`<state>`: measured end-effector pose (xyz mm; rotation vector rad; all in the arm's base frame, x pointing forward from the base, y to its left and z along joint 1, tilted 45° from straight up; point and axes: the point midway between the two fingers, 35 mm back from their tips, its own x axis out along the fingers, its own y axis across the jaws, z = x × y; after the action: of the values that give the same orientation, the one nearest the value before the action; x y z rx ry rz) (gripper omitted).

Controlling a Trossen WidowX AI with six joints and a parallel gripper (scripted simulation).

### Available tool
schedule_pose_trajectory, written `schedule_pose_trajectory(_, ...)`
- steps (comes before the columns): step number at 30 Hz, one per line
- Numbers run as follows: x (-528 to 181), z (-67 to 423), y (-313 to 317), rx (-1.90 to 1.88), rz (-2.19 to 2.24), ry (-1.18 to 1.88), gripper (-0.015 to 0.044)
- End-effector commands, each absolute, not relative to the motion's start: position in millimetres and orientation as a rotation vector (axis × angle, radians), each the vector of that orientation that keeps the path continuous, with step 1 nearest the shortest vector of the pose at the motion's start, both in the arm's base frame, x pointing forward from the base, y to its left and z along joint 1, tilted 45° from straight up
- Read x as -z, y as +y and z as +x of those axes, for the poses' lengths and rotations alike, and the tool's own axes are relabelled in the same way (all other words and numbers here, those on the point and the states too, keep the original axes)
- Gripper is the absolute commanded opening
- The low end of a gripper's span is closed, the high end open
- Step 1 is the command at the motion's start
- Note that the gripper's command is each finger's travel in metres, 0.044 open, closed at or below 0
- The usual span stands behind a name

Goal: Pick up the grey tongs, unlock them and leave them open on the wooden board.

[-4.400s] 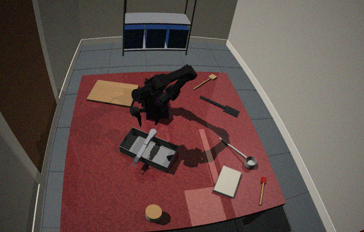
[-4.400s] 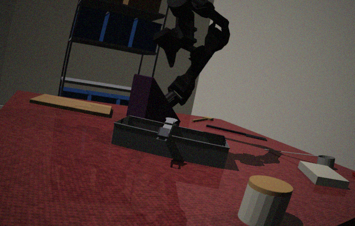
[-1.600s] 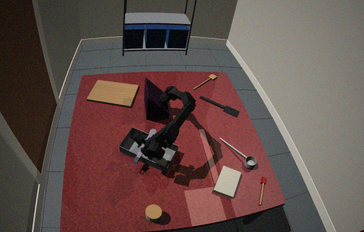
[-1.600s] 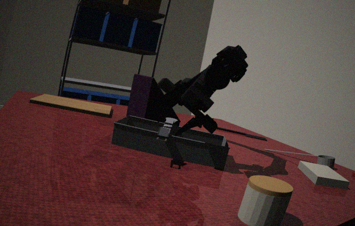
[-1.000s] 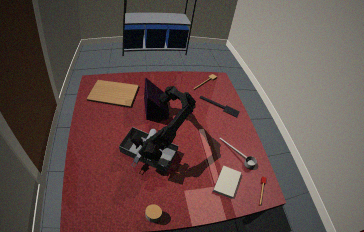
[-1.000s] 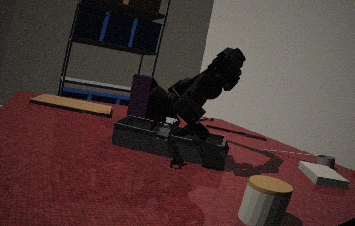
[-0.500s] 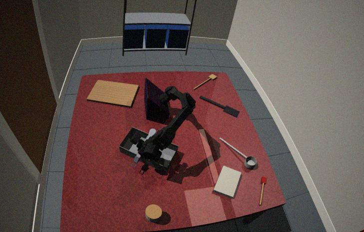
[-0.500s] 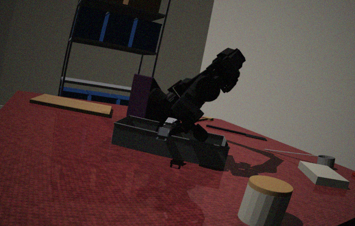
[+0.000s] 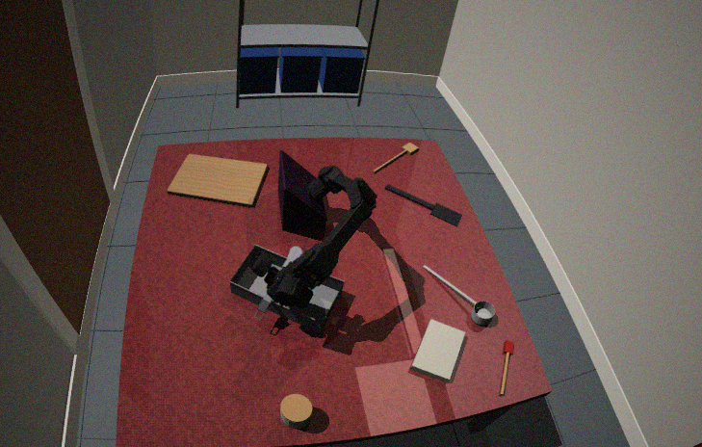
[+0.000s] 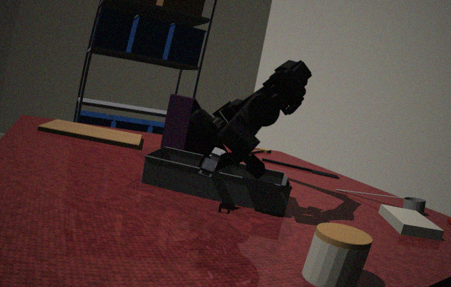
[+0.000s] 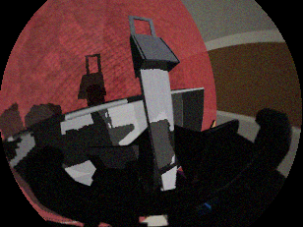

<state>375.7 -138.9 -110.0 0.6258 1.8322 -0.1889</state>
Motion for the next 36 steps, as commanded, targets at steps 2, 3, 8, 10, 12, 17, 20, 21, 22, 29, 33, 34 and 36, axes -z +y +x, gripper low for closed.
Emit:
schedule_pose_trajectory(2,72.4,373.4,-182.2,0.207,0.628,1.813,-0.0150)
schedule_pose_trajectory(3,65.6,371.9,-188.4,0.207,0.629,1.813,-0.0150)
schedule_pose_trajectory(8,63.3,371.3,-190.5,0.207,0.630,1.813,-0.0150)
schedule_pose_trajectory(10,63.3,371.3,-190.5,0.207,0.630,1.813,-0.0150)
schedule_pose_trajectory(12,63.3,371.3,-190.5,0.207,0.630,1.813,-0.0150)
schedule_pose_trajectory(17,64.2,370.8,-189.7,0.183,0.658,1.807,-0.0150)
schedule_pose_trajectory(20,65.9,369.8,-188.1,0.128,0.725,1.787,-0.0150)
schedule_pose_trajectory(21,66.4,369.6,-187.5,0.105,0.753,1.777,-0.0150)
schedule_pose_trajectory(22,66.8,369.4,-187.0,0.082,0.782,1.766,-0.0150)
schedule_pose_trajectory(29,66.6,369.8,-185.8,-0.072,0.980,1.658,-0.0150)
schedule_pose_trajectory(33,64.9,370.9,-187.2,-0.138,1.068,1.591,-0.0150)
schedule_pose_trajectory(34,64.7,370.9,-187.3,-0.141,1.073,1.587,-0.0150)
schedule_pose_trajectory(36,64.7,370.9,-187.3,-0.141,1.073,1.587,-0.0150)
